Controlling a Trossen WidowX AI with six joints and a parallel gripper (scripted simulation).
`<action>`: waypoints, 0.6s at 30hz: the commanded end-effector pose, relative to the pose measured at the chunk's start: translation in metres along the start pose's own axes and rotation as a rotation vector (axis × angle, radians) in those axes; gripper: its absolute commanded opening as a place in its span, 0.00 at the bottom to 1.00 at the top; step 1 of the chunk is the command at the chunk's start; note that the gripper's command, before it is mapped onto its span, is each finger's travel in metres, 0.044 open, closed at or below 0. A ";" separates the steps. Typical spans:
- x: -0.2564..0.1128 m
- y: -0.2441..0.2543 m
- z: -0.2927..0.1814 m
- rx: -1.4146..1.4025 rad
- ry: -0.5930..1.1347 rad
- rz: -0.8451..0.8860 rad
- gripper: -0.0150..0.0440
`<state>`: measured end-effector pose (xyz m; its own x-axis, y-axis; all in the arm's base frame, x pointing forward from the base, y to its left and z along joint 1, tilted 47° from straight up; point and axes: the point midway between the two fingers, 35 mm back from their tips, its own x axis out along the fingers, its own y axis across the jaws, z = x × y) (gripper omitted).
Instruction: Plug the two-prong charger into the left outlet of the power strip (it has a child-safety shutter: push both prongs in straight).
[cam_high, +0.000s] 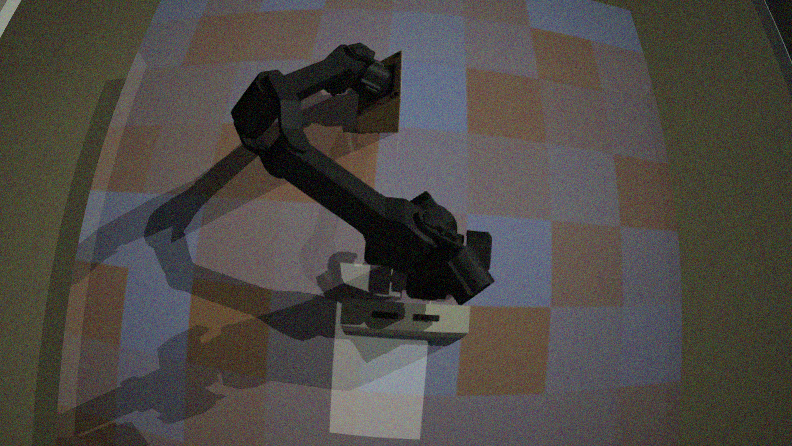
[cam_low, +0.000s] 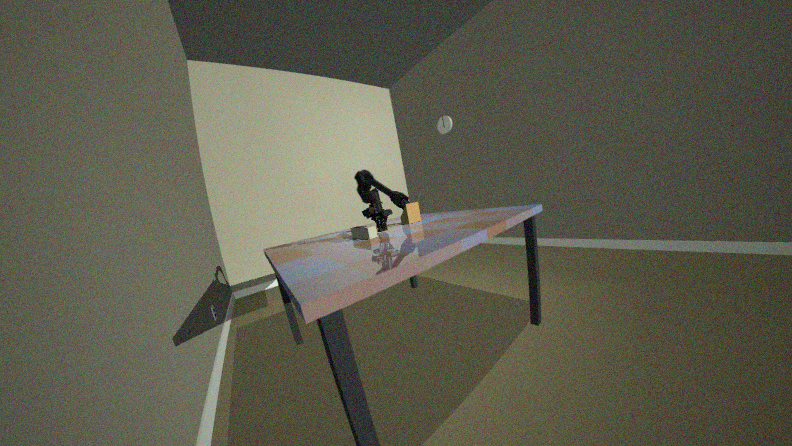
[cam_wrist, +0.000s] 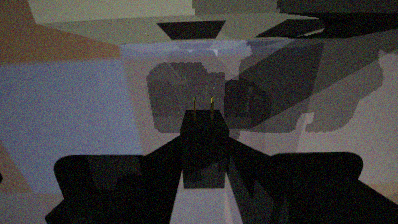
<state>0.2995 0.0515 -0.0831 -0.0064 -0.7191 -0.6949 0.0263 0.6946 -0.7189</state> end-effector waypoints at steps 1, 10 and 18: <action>0.000 0.002 0.005 -0.006 -0.003 -0.002 0.25; 0.000 0.003 0.014 -0.013 -0.004 -0.002 0.25; 0.000 0.005 0.022 -0.018 -0.004 -0.003 0.25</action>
<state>0.3177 0.0533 -0.0856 -0.0060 -0.7197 -0.6942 0.0136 0.6941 -0.7197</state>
